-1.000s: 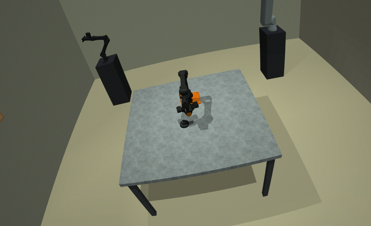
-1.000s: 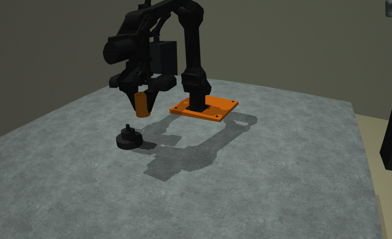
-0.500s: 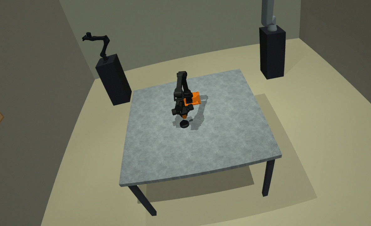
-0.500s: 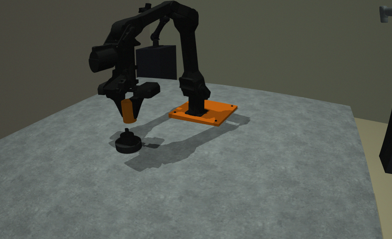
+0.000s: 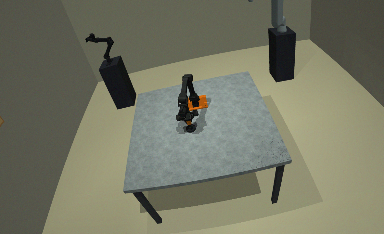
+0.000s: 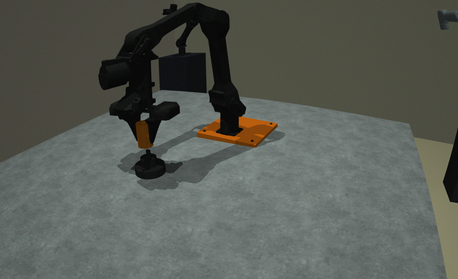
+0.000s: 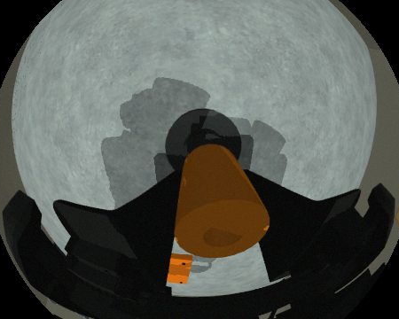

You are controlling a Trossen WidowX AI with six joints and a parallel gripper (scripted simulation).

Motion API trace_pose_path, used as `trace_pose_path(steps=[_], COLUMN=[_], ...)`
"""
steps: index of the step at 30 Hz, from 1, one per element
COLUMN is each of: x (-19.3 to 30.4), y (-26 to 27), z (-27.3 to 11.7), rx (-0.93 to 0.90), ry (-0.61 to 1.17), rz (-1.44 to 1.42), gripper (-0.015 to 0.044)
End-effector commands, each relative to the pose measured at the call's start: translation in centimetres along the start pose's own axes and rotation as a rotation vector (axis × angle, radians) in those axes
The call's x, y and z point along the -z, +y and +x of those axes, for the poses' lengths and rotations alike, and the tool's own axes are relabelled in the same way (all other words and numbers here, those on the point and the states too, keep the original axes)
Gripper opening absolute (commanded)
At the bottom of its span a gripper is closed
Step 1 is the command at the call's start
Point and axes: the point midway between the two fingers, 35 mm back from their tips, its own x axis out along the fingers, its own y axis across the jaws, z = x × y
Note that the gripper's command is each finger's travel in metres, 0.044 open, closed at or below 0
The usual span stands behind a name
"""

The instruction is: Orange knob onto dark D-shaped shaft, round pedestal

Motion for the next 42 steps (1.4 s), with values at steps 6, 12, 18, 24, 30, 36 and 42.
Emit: trace_pose_path(steps=[6,12,18,24,30,36,42], x=[0.12,0.02,0.03,0.08,0.08,0.08,0.08], y=[0.12,0.22,0.18,0.18,0.18,0.18,0.18], z=[1.33,1.30,1.49,1.51,1.56,1.56,1.56], rx=[-0.007,-0.007,-0.007,-0.007,-0.007,-0.007,-0.007], ry=[0.006,0.006,0.006,0.006,0.006,0.006,0.006], rz=[-0.002,0.000,0.000,0.000,-0.021,-0.021,-0.021], gripper=[0.0000,0.0000,0.0000,0.0000,0.0000,0.0000,0.0000])
